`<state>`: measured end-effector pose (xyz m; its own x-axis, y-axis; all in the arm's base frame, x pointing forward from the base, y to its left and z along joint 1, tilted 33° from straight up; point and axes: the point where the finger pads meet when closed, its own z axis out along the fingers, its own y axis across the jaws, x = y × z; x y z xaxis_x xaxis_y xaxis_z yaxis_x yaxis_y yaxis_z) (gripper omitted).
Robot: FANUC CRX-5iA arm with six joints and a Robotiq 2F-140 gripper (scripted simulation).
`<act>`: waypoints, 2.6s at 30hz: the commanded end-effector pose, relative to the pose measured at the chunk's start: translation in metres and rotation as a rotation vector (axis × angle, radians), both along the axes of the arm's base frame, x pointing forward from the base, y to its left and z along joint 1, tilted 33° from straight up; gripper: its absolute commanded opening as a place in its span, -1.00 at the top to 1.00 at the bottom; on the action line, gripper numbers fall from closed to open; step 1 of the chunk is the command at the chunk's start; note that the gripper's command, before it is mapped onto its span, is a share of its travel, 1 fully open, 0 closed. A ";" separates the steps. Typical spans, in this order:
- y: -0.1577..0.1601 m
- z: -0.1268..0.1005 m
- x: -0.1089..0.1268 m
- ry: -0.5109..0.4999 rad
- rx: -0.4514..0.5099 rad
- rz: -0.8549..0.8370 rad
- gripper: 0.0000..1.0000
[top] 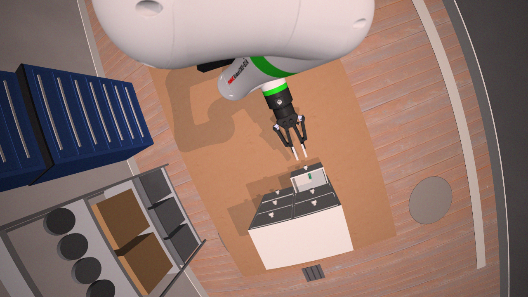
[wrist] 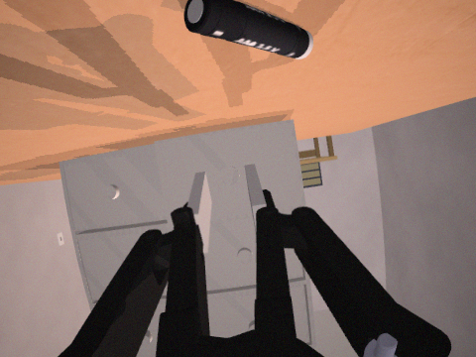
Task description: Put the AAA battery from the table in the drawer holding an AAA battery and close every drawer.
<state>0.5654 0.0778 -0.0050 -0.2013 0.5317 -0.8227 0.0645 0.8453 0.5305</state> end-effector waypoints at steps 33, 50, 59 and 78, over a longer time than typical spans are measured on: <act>-0.042 0.077 -0.063 0.017 0.005 0.015 0.60; -0.047 0.086 -0.079 0.155 0.014 0.101 0.60; -0.052 0.094 -0.089 0.248 0.020 0.157 0.60; -0.066 0.122 -0.131 0.628 0.048 0.395 0.60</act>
<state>0.4607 0.0086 0.1050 -0.6533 0.4384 -0.6172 0.0706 0.8470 0.5269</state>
